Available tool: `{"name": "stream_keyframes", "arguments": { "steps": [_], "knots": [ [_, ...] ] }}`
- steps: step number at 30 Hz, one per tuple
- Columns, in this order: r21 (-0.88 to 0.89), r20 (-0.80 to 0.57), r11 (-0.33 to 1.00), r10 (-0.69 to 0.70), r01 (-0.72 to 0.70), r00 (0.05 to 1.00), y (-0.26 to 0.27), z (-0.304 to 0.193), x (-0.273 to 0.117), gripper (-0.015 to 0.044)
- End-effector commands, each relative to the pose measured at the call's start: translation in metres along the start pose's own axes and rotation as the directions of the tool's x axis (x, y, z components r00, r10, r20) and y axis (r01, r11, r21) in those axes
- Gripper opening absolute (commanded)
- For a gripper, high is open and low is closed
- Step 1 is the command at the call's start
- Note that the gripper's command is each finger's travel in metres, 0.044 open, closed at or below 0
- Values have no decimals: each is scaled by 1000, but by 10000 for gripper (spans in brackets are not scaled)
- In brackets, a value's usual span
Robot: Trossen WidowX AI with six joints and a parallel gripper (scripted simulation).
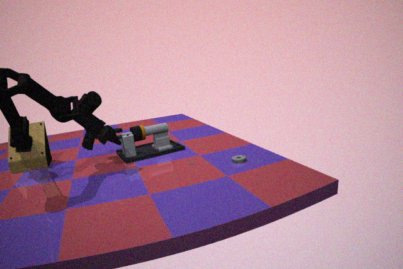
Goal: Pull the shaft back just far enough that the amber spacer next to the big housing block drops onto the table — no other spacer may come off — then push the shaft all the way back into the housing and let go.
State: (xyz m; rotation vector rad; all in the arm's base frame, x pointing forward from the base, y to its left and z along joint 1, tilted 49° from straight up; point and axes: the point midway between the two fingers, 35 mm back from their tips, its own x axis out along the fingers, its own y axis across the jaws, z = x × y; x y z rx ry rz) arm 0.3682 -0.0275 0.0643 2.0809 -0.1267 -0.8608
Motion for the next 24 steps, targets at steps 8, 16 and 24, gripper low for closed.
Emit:
{"name": "stream_keyframes", "arguments": {
  "steps": [8,16,24],
  "knots": [
    [-3,-2,1000,-1,1,1000,0,3,-2,0],
    [-4,-2,1000,-1,1,1000,0,6,-6,0],
    [-4,-2,1000,-2,2,1000,0,10,-10,0]
  ]
}}
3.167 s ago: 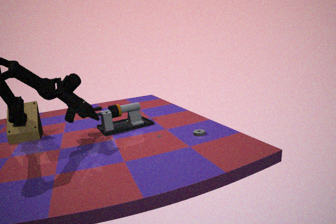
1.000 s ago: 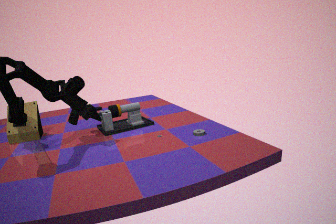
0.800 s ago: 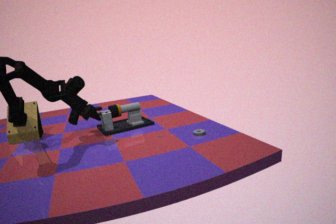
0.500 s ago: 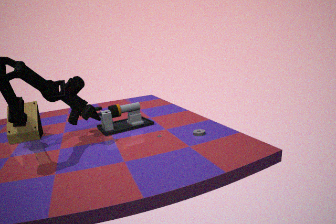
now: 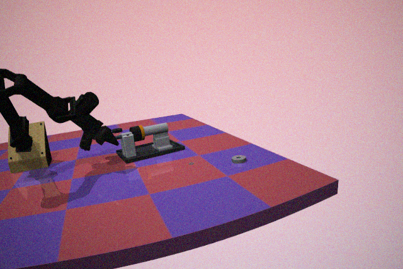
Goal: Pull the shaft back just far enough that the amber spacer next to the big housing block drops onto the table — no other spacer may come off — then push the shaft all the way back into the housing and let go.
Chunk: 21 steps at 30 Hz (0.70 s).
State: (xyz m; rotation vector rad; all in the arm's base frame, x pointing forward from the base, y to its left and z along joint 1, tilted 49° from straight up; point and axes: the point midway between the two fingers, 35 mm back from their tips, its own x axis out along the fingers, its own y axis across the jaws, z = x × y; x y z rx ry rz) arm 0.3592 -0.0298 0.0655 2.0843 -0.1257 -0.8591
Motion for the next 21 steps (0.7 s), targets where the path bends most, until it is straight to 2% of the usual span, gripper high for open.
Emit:
{"name": "stream_keyframes", "arguments": {
  "steps": [1,21],
  "knots": [
    [-6,1,1000,-1,1,1000,-1,4,-4,0],
    [-6,1,1000,-1,1,1000,-1,7,-7,0]
  ]
}}
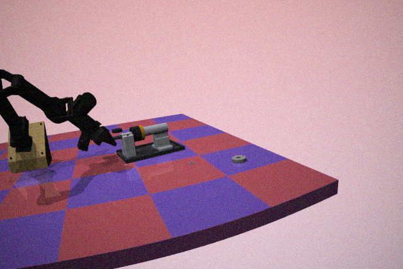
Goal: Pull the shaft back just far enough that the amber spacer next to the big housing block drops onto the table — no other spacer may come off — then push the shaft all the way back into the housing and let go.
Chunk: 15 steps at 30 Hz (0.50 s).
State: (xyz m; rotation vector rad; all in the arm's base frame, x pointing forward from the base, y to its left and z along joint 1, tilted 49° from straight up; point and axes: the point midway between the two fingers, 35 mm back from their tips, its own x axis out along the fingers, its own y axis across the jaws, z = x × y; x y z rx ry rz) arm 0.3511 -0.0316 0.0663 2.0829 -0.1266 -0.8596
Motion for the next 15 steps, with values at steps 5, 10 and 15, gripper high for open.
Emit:
{"name": "stream_keyframes", "arguments": {
  "steps": [5,10,15],
  "knots": [
    [-6,0,1000,-2,2,1000,-1,2,-1,0],
    [-6,0,1000,-2,2,1000,-1,2,-2,0],
    [-6,0,1000,-2,2,1000,-1,2,-2,0]
  ]
}}
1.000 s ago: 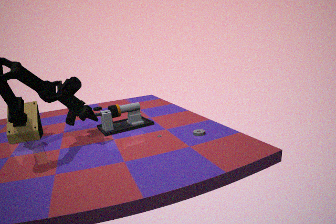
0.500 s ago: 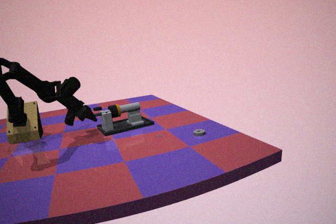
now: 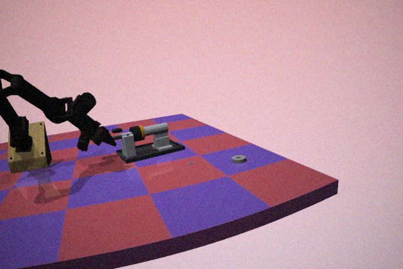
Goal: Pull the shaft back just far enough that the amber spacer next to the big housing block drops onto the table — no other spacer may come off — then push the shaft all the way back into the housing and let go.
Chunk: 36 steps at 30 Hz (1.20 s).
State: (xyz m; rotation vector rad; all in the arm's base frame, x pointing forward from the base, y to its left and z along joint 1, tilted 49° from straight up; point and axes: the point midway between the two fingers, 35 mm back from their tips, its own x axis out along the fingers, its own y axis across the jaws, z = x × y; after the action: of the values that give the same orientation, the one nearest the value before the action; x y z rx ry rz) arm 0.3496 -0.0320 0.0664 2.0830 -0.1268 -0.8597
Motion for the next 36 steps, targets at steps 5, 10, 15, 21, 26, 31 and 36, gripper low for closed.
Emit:
{"name": "stream_keyframes", "arguments": {
  "steps": [5,10,15,21,26,31,36],
  "knots": [
    [-6,0,1000,-2,2,1000,-1,2,-1,0],
    [-6,0,1000,-2,2,1000,-1,2,-2,0],
    [-6,0,1000,-2,2,1000,-1,2,-2,0],
    [-6,0,1000,-2,2,1000,-1,3,-2,0],
    [-6,0,1000,-2,2,1000,-1,3,-3,0],
    [-6,0,1000,-2,2,1000,-1,3,-3,0],
    [-6,0,1000,-2,2,1000,-1,4,-4,0]
  ]
}}
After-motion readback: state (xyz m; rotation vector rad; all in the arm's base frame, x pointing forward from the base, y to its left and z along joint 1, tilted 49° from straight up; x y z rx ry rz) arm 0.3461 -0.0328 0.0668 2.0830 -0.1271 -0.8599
